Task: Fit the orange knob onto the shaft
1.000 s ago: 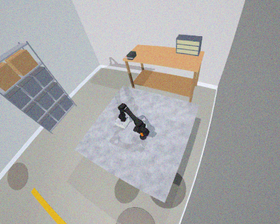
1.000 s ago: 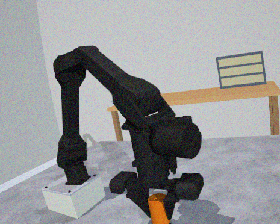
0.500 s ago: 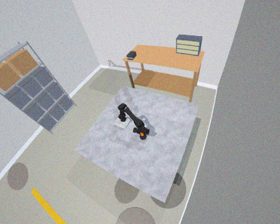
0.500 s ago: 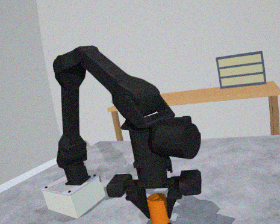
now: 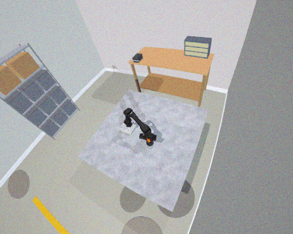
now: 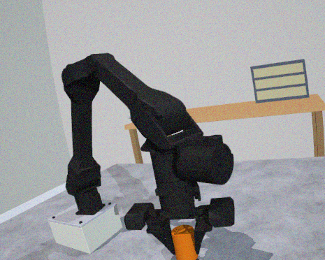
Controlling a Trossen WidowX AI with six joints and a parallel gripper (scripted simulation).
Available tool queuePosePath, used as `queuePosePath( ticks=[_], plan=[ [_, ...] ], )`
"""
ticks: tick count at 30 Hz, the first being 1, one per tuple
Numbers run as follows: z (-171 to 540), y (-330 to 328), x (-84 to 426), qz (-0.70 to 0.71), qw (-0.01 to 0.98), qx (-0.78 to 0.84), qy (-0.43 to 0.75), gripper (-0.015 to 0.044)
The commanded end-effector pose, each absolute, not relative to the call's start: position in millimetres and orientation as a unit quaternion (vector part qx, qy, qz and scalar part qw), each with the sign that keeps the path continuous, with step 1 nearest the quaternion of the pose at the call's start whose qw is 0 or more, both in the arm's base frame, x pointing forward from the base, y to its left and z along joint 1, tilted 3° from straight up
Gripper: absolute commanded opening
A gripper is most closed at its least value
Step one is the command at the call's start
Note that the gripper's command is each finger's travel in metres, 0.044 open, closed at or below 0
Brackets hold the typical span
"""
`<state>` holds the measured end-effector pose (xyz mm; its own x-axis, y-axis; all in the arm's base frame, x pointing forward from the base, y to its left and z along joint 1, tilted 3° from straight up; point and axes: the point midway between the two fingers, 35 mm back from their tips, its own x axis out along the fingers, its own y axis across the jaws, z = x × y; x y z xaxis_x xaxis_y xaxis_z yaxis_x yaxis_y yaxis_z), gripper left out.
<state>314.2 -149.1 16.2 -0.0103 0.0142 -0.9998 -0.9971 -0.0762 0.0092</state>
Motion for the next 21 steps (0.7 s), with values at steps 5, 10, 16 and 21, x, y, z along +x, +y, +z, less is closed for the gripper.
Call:
queuePosePath(
  ticks=[5,10,16,21],
  plan=[
    [19.4,-149.1,314.3,0.525,0.48,-0.515,0.478,0.0],
    [21.2,-149.6,315.1,0.531,0.473,-0.521,0.472,0.0],
    [19.2,-149.9,315.4,0.572,0.423,-0.562,0.421,0.0],
    [17.1,-149.7,315.1,0.572,0.423,-0.562,0.421,0.0]
  ],
)
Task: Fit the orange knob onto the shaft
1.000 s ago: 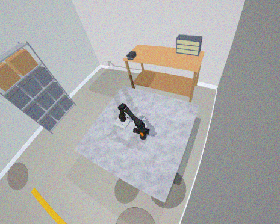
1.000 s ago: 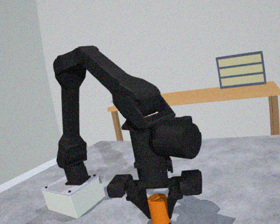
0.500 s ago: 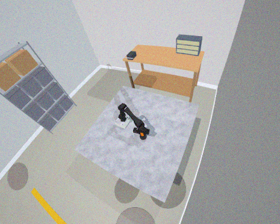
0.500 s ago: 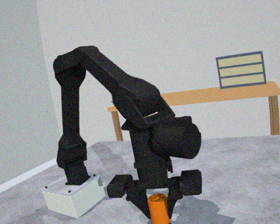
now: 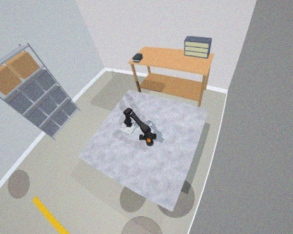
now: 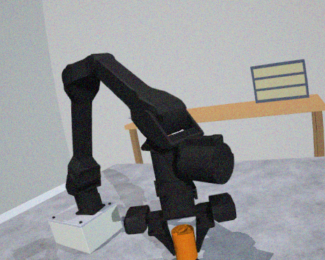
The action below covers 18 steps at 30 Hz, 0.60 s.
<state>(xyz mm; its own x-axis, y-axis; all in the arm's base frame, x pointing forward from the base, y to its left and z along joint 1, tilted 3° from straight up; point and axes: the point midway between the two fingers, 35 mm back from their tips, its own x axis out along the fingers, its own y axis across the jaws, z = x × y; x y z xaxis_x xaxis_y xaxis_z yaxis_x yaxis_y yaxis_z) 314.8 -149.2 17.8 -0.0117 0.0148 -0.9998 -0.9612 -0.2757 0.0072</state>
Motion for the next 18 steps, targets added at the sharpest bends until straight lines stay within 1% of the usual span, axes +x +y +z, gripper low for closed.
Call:
queuePosePath(
  ticks=[1,18],
  plan=[
    [16.6,-149.7,315.1,0.572,0.423,-0.562,0.421,0.0],
    [21.4,-150.7,317.0,0.574,0.421,-0.564,0.418,0.0]
  ],
)
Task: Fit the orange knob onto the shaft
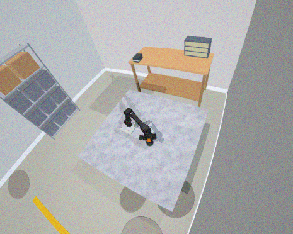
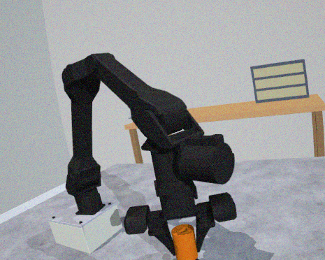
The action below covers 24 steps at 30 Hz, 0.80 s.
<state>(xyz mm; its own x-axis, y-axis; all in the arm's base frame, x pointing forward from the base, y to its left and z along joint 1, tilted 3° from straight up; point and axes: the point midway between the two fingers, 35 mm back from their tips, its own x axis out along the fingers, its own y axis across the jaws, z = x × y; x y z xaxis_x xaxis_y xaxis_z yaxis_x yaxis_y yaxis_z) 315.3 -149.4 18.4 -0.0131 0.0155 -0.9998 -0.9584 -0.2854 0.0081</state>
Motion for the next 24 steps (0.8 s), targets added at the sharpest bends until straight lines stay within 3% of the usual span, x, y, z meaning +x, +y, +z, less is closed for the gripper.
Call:
queuePosePath(
  ticks=[1,7,24],
  plan=[
    [21.4,-150.7,317.1,0.578,0.416,-0.568,0.414,0.0],
    [19.8,-150.3,316.5,0.613,0.362,-0.603,0.359,0.0],
    [17.4,-150.1,316.8,0.613,0.362,-0.603,0.359,0.0]
  ],
)
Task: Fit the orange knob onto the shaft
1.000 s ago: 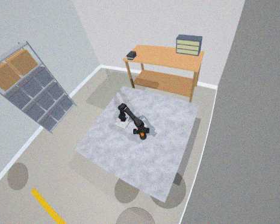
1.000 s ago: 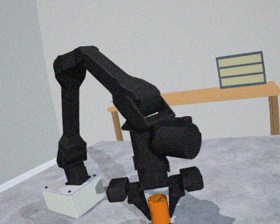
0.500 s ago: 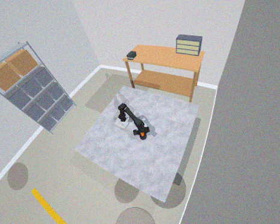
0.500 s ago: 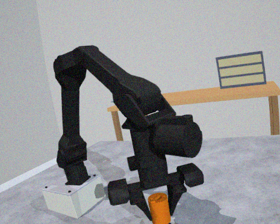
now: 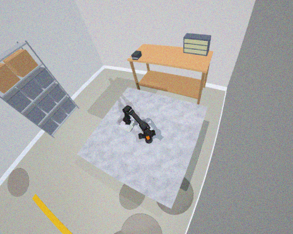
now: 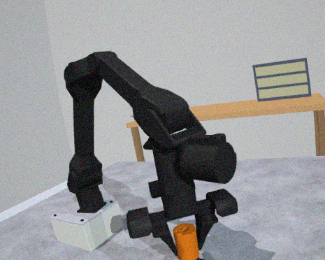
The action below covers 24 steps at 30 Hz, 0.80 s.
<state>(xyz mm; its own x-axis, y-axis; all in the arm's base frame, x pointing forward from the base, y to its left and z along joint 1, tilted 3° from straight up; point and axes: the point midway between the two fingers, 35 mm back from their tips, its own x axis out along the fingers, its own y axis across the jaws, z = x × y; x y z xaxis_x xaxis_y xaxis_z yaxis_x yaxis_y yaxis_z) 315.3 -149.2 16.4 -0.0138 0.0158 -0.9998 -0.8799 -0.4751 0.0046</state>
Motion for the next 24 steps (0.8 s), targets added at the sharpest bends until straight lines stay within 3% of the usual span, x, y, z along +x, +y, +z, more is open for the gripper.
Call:
queuePosePath(
  ticks=[1,13,24],
  plan=[
    [18.5,-150.4,317.2,0.613,0.362,-0.603,0.359,0.0],
    [19.3,-150.2,316.4,0.647,0.297,-0.638,0.293,0.0],
    [16.5,-150.3,317.2,0.647,0.297,-0.638,0.293,0.0]
  ],
)
